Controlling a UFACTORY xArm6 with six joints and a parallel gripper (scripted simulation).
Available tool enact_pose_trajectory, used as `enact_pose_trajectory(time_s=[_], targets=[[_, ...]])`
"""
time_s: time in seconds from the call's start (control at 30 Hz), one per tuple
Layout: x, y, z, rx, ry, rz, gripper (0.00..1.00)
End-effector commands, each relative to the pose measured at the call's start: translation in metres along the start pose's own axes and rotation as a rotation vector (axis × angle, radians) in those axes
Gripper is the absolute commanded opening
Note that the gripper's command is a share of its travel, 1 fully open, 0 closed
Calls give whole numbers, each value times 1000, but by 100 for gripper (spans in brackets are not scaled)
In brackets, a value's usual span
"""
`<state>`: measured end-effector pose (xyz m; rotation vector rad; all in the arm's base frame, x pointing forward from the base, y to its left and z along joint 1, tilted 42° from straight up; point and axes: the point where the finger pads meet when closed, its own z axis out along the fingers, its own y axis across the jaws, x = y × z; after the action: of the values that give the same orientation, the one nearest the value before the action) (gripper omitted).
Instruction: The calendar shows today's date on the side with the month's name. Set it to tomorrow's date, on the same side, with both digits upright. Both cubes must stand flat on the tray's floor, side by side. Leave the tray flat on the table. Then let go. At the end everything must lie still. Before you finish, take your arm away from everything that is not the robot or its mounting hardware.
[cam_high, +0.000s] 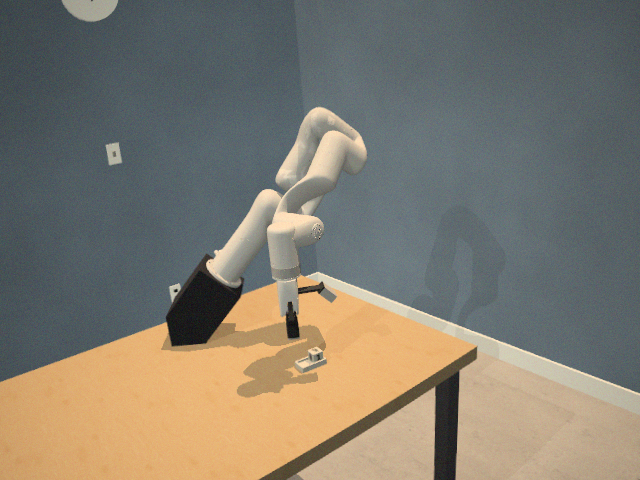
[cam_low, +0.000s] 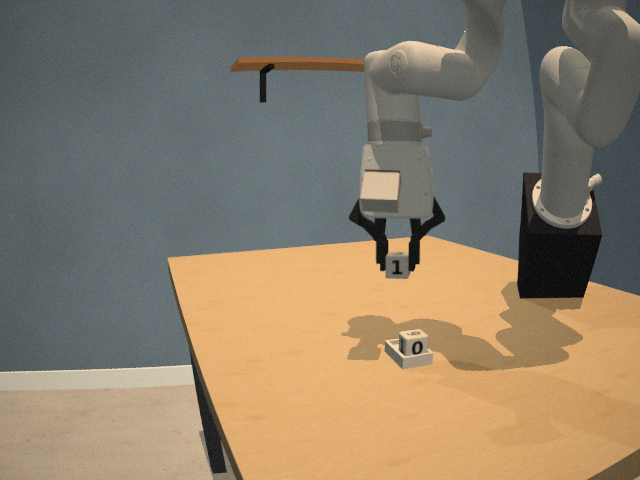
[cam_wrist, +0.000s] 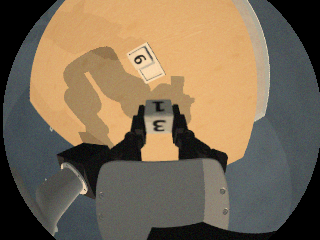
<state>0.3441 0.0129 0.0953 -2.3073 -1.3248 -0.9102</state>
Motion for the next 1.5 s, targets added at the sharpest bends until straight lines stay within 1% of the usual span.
enact_pose_trajectory(time_s=[0.0, 0.03, 0.1, 0.17, 0.27, 0.3, 0.57, 0.67, 0.7, 0.73, 1.1, 1.47], targets=[[-7, 5, 1, 4, -8, 147, 29], [-10, 7, 1, 4, -8, 201, 29], [-10, 7, 1, 4, -8, 201, 29], [-16, 9, 2, 4, -8, 308, 29], [-19, 11, 2, 4, -8, 360, 29], [-22, 12, 3, 3, -8, 411, 29], [-35, 17, 4, 2, -8, 640, 29], [-36, 18, 4, 2, -7, 665, 29], [-41, 20, 5, 2, -7, 753, 29], [-41, 20, 5, 2, -7, 754, 29], [-59, 26, 7, 2, -3, 1060, 29], [-61, 26, 7, 2, -3, 1078, 29]])
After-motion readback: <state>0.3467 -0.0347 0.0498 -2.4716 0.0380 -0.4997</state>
